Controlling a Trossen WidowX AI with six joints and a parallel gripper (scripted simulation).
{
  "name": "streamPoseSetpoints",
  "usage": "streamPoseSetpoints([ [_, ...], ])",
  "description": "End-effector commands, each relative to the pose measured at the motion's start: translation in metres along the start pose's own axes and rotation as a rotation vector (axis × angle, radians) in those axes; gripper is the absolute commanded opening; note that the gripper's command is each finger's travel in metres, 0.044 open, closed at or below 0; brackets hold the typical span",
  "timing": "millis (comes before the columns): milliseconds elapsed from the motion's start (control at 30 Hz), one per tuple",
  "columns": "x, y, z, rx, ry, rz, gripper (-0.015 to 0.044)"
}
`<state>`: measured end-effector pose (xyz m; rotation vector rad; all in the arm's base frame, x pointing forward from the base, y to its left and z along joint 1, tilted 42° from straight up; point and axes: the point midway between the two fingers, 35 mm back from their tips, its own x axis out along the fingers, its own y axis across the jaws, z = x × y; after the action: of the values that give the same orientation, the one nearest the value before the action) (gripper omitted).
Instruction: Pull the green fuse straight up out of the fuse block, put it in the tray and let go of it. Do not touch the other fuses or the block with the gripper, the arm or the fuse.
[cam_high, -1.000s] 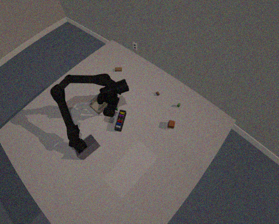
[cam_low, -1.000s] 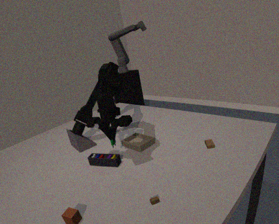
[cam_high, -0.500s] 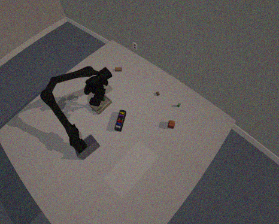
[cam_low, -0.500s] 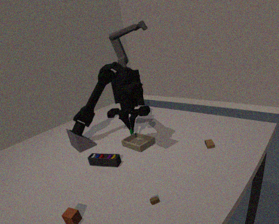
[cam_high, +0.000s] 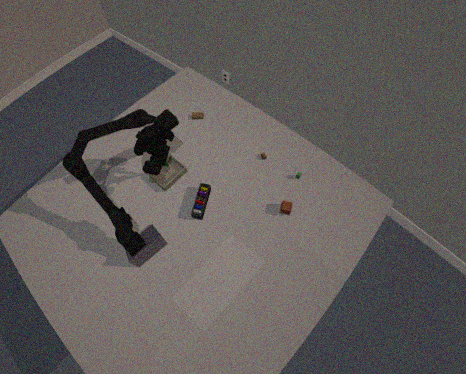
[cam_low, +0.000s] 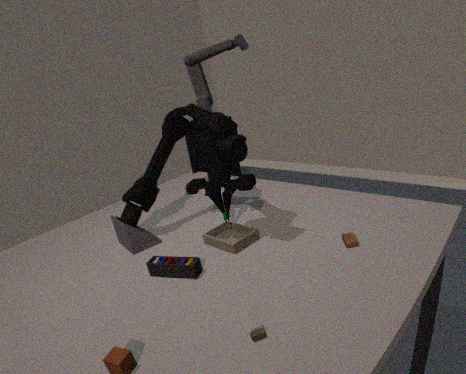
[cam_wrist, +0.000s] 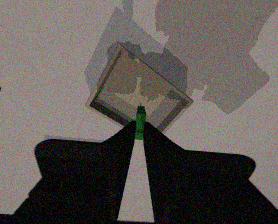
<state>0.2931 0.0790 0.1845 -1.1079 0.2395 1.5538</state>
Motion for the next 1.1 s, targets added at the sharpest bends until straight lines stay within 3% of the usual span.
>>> streamPoseSetpoints([
  [0, 0.008, 0.000, 0.002, 0.005, -0.007, 0.001, 0.0000],
  [667, 0.035, 0.001, 0.003, 0.005, -0.009, -0.001, 0.0000],
  [1067, 0.032, 0.000, 0.002, 0.000, -0.008, -0.002, 0.0315],
])
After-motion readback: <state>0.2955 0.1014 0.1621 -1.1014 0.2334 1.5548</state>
